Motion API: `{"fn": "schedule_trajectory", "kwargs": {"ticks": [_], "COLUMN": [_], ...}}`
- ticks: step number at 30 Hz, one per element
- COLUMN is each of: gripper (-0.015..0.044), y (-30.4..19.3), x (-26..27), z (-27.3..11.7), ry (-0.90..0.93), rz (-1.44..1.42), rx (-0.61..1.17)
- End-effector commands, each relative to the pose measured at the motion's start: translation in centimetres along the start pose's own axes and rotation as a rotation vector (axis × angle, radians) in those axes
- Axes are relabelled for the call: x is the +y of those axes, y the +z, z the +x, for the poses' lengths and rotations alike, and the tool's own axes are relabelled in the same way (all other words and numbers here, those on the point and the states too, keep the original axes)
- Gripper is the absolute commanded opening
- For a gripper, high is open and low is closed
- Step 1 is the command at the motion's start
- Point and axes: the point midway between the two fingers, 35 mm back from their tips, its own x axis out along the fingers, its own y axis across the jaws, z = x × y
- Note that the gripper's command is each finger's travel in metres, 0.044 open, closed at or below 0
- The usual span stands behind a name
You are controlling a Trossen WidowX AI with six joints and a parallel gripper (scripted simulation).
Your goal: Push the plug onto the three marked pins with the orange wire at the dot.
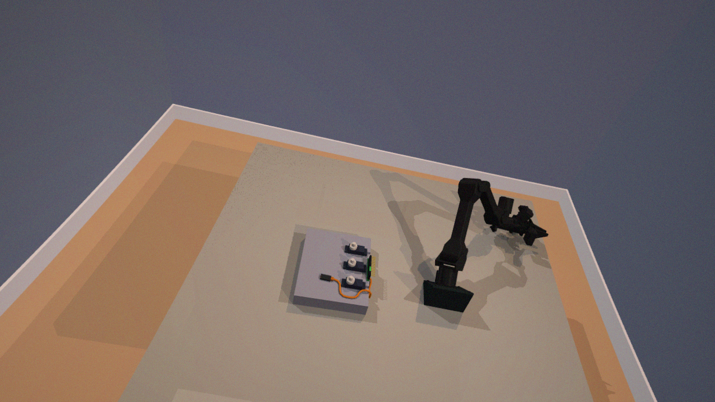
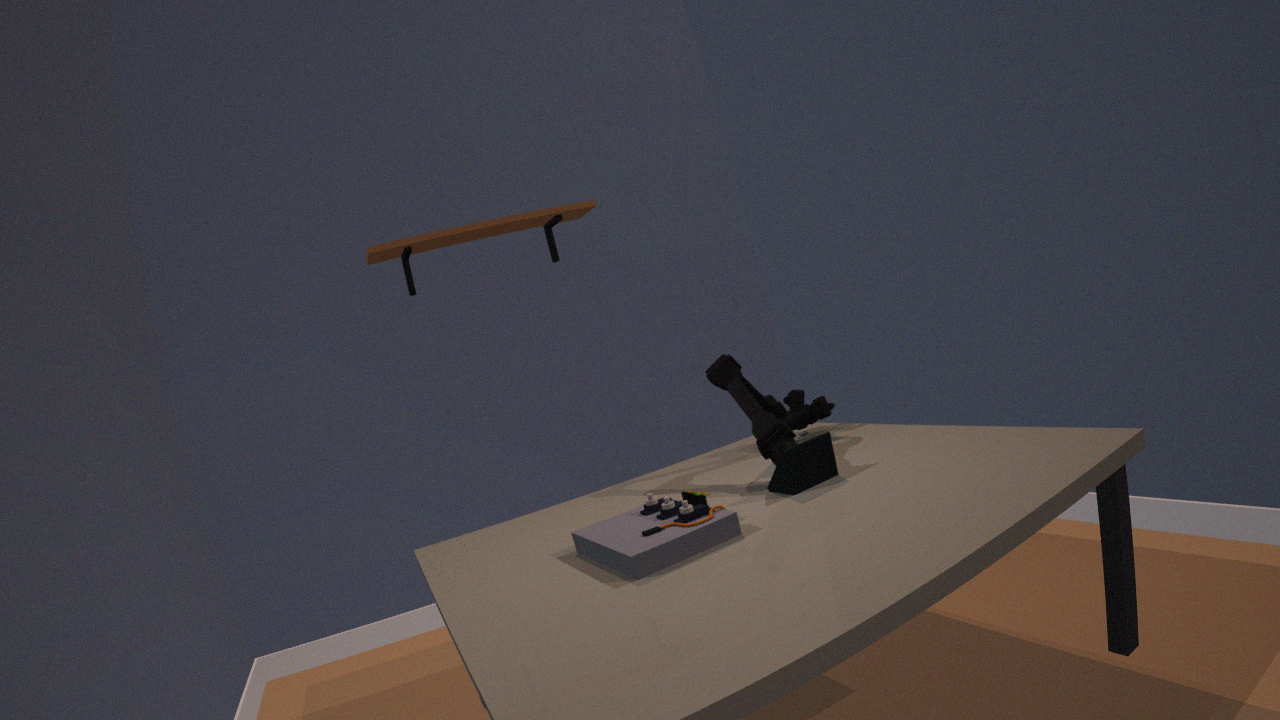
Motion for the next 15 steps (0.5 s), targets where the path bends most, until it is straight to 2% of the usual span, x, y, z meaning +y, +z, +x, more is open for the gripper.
{"fn": "schedule_trajectory", "kwargs": {"ticks": [1,15], "gripper": [0.0115,0.0115], "y": [0.2,0.9], "x": [1.5,2.8], "z": [-1.4,-2.7], "ry": [0.052,0.101], "rz": [-0.002,0.005], "rx": [0.017,0.03]}}
